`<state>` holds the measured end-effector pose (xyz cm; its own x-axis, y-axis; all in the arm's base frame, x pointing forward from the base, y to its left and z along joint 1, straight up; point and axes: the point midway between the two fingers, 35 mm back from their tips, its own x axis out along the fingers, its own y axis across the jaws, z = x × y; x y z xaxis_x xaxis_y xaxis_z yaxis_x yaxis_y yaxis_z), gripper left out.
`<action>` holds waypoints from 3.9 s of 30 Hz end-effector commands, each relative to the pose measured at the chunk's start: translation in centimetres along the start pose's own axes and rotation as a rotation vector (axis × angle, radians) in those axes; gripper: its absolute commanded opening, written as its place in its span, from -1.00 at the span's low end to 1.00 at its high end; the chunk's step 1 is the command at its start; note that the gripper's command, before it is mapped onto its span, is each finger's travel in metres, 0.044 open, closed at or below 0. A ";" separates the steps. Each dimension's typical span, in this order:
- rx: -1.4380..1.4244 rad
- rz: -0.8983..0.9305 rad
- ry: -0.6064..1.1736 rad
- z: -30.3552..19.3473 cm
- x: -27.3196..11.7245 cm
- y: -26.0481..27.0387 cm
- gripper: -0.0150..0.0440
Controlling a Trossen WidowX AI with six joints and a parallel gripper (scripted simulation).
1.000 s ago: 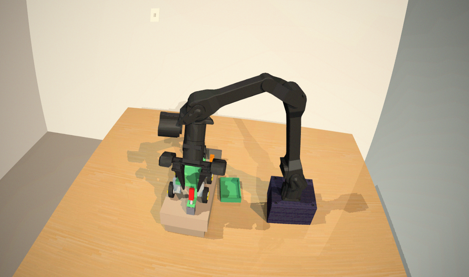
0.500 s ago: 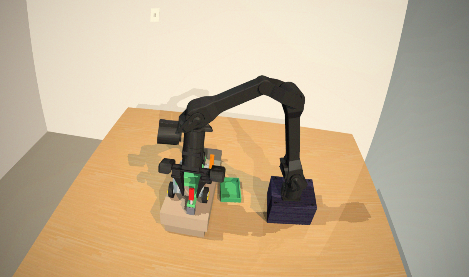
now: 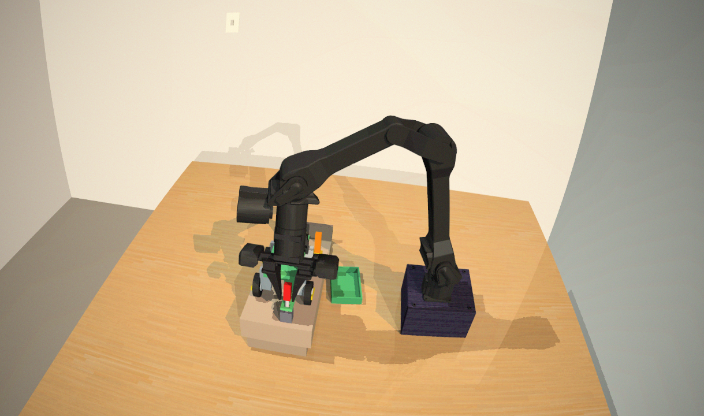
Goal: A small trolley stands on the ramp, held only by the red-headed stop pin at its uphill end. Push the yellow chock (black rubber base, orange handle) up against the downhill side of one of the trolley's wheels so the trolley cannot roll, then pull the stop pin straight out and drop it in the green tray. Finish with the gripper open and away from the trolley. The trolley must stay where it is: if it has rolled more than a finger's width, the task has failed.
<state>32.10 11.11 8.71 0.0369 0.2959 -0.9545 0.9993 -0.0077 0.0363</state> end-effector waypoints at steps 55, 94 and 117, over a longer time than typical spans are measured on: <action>0.005 -0.004 0.000 -0.4 -3.8 -0.2 -0.49; 0.006 -0.007 0.003 -3.7 -3.9 -3.9 -0.49; 0.007 -0.011 0.002 -2.5 -3.9 -8.4 -0.49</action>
<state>23.60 13.38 13.06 0.0271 0.3025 -0.9528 0.9996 -0.0080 0.0258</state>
